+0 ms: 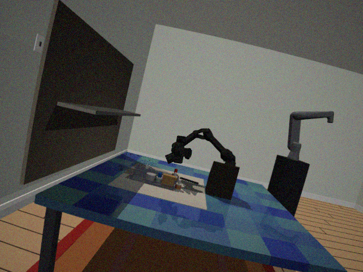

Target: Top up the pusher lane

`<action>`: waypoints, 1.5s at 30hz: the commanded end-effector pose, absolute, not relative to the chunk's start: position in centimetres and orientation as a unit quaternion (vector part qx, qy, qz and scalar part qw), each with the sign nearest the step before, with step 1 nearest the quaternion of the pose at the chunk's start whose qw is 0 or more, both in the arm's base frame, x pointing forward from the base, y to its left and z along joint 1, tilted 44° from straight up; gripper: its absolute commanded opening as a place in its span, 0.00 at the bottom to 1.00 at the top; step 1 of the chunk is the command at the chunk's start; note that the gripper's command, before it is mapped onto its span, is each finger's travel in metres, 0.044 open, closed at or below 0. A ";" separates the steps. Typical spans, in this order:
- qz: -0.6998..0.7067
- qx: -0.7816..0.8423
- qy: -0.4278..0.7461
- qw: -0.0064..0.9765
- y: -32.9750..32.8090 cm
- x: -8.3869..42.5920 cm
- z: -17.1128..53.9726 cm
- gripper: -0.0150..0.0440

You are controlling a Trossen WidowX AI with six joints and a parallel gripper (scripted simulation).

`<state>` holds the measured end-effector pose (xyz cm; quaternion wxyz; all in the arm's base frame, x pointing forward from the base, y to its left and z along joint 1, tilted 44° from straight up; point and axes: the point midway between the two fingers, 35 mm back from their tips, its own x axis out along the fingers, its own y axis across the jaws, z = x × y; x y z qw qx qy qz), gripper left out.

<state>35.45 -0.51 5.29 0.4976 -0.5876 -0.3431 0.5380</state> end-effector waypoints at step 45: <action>0.301 0.216 -0.674 -0.639 -0.4 30.2 -11.2 1.00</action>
